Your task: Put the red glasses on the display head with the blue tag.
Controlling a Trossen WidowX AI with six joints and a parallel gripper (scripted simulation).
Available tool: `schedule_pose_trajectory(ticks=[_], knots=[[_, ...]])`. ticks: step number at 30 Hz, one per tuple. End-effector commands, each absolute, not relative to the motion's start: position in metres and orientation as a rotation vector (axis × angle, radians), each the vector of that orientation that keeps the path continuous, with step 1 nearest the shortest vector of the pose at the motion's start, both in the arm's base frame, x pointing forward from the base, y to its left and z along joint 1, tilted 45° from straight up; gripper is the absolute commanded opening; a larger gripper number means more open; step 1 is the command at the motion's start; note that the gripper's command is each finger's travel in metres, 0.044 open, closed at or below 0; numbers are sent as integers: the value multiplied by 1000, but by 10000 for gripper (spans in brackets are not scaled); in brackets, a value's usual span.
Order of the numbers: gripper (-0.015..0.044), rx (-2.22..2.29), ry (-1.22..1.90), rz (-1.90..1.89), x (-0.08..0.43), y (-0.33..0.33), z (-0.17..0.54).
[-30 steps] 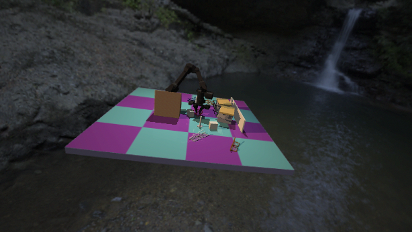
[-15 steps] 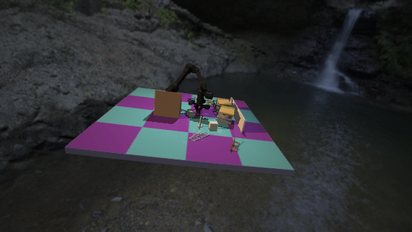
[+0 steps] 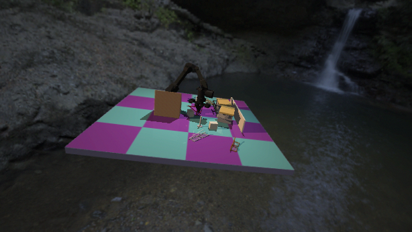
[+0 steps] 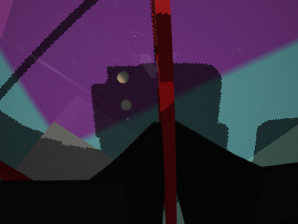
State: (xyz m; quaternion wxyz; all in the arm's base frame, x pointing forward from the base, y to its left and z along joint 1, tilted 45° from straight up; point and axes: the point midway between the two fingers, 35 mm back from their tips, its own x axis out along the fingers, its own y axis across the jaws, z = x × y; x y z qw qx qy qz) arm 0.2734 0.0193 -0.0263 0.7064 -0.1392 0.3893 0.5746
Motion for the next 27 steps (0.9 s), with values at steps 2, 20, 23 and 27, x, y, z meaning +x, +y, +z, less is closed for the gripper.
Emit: schedule_pose_trajectory(ticks=[2, 20, 23, 27], knots=[[0, -326, 860, 1267, 276, -2, -7], [0, -244, 921, 1218, 278, -55, 25], [0, -156, 991, 1156, 279, -70, 14], [0, -35, 1082, 1068, 279, -89, 0]])
